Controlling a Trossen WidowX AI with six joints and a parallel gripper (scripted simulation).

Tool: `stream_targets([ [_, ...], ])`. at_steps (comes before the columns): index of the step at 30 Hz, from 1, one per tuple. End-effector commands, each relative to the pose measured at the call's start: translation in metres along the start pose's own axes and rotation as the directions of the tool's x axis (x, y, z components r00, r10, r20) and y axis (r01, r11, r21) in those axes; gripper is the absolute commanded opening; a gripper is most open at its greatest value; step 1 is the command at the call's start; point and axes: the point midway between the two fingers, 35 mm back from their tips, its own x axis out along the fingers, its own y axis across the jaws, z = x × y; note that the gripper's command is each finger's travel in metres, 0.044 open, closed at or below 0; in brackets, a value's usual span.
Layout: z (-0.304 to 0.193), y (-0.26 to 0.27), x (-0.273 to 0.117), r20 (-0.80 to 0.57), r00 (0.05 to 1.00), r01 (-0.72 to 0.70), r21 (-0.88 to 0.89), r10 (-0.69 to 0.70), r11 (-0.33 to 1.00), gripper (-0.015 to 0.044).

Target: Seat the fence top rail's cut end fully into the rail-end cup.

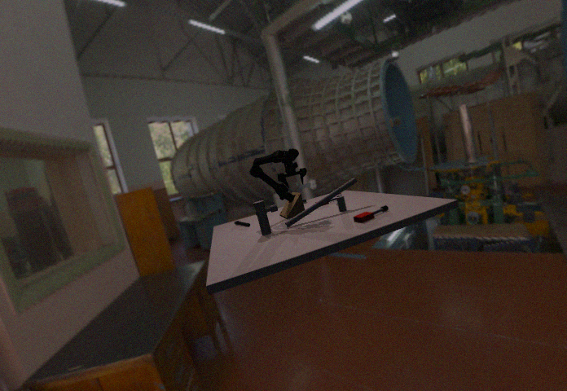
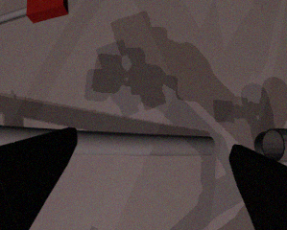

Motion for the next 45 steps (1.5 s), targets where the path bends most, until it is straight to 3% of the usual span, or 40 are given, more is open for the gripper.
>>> stream_targets([
  [1, 0.001, 0.0, -0.002, 0.004, 1.0, 0.009, 0.035, -0.009, 0.999, 0.044],
  [5, 0.0, 0.001, 0.004, -0.025, 1.0, 0.007, -0.068, -0.009, 0.998, 0.044],
  [10, -0.005, 0.003, 0.029, -0.153, 0.988, -0.068, -0.482, -0.008, 0.874, 0.044],
  [16, -0.016, 0.005, 0.063, -0.334, 0.943, -0.298, -0.843, -0.002, 0.447, 0.044],
  [20, -0.026, 0.005, 0.085, -0.451, 0.893, -0.45, -0.89, 0.005, 0.068, 0.044],
  [22, -0.03, 0.005, 0.091, -0.487, 0.873, -0.486, -0.872, 0.007, -0.058, 0.044],
  [41, -0.03, 0.005, 0.092, -0.492, 0.871, -0.49, -0.868, 0.008, -0.074, 0.044],
  [45, -0.039, 0.005, 0.11, -0.492, 0.871, -0.49, -0.869, 0.007, -0.073, 0.044],
])
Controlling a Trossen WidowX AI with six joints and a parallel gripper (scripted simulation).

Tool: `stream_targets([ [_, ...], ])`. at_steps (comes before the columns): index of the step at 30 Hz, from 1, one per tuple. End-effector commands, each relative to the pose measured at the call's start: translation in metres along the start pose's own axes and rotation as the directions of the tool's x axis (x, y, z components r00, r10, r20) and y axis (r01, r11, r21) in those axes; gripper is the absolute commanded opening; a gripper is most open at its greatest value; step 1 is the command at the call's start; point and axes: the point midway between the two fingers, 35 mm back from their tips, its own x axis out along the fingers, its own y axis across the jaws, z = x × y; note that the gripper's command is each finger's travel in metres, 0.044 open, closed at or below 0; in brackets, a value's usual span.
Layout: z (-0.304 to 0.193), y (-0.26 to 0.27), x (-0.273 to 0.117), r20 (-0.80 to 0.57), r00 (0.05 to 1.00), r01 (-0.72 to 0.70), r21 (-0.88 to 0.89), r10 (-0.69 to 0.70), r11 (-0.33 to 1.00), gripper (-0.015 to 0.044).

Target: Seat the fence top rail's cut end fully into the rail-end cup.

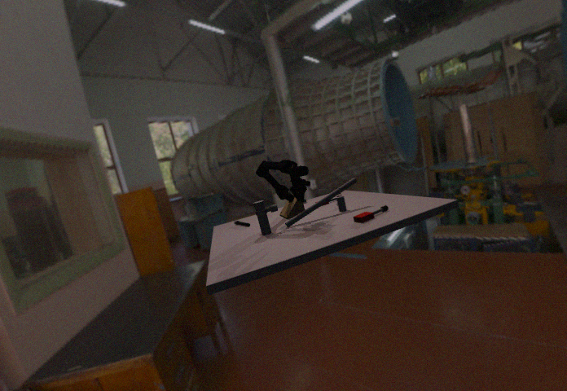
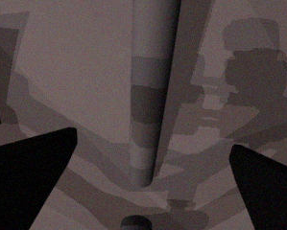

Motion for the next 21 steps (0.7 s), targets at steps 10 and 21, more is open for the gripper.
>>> stream_targets([
  [10, -0.002, 0.002, 0.042, -0.003, 1.0, -0.014, -0.007, 0.014, 1.0, 0.044],
  [21, -0.002, 0.002, 0.054, -0.003, 1.0, -0.014, -0.007, 0.014, 1.0, 0.044],
])
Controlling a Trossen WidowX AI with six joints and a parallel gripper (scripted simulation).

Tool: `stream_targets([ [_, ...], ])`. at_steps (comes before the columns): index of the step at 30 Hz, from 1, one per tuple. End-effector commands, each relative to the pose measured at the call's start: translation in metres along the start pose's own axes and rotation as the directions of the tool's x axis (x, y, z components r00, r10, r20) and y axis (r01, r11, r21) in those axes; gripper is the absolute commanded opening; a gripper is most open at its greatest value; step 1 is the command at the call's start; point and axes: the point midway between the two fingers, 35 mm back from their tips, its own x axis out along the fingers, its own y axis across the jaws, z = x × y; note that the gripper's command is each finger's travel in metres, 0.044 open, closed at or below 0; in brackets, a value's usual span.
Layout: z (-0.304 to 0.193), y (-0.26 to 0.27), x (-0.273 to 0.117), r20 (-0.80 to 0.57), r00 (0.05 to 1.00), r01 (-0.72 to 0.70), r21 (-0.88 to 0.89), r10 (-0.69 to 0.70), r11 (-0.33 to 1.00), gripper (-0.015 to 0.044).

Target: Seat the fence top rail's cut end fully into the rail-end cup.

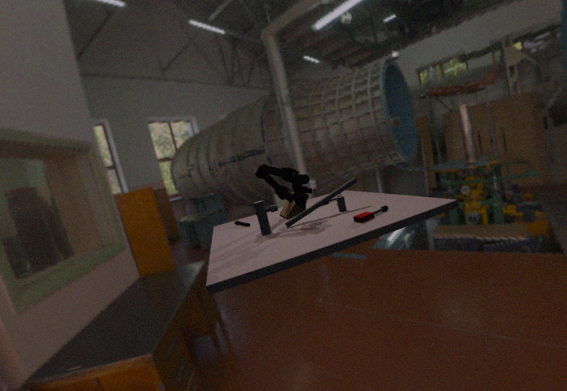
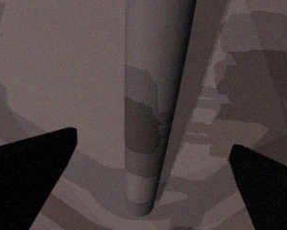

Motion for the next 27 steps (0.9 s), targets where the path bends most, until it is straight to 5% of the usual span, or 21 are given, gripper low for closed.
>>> stream_targets([
  [1, -0.001, 0.001, 0.008, -0.005, 1.0, -0.005, -0.003, 0.005, 1.0, 0.044],
  [27, -0.002, 0.002, 0.05, -0.007, 1.0, -0.005, -0.003, 0.005, 1.0, 0.044],
])
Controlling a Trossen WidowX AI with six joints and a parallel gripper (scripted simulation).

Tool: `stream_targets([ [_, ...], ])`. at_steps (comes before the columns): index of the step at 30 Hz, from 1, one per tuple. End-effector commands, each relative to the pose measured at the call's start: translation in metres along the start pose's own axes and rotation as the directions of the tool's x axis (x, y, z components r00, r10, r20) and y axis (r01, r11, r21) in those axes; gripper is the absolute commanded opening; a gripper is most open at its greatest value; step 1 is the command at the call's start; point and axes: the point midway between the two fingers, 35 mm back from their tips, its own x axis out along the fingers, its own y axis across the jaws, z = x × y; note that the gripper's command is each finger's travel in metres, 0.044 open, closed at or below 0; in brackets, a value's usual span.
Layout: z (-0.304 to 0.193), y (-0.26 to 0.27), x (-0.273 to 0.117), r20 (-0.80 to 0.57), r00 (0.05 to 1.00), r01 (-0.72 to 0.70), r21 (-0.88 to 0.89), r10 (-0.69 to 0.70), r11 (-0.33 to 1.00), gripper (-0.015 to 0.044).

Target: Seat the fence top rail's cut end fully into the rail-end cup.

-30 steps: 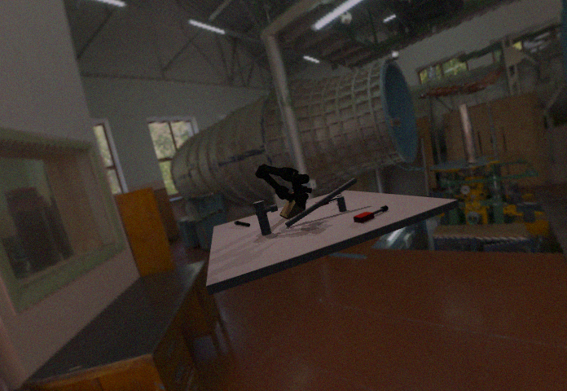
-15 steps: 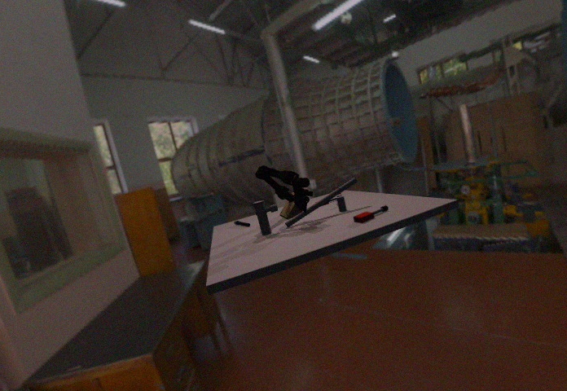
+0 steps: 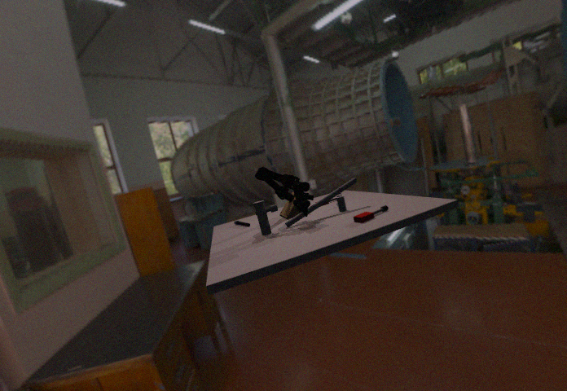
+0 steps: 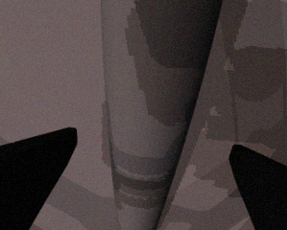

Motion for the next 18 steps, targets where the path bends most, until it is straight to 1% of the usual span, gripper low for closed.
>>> stream_targets([
  [1, -0.0014, 0.0019, 0.009, -0.006, 1.0, -0.005, -0.003, 0.005, 1.0, 0.044],
  [8, -0.0018, 0.0026, 0.016, -0.007, 1.0, -0.005, -0.003, 0.005, 1.0, 0.044],
  [18, -0.0015, 0.0022, 0.0161, -0.007, 1.0, -0.005, -0.003, 0.005, 1.0, 0.0177],
])
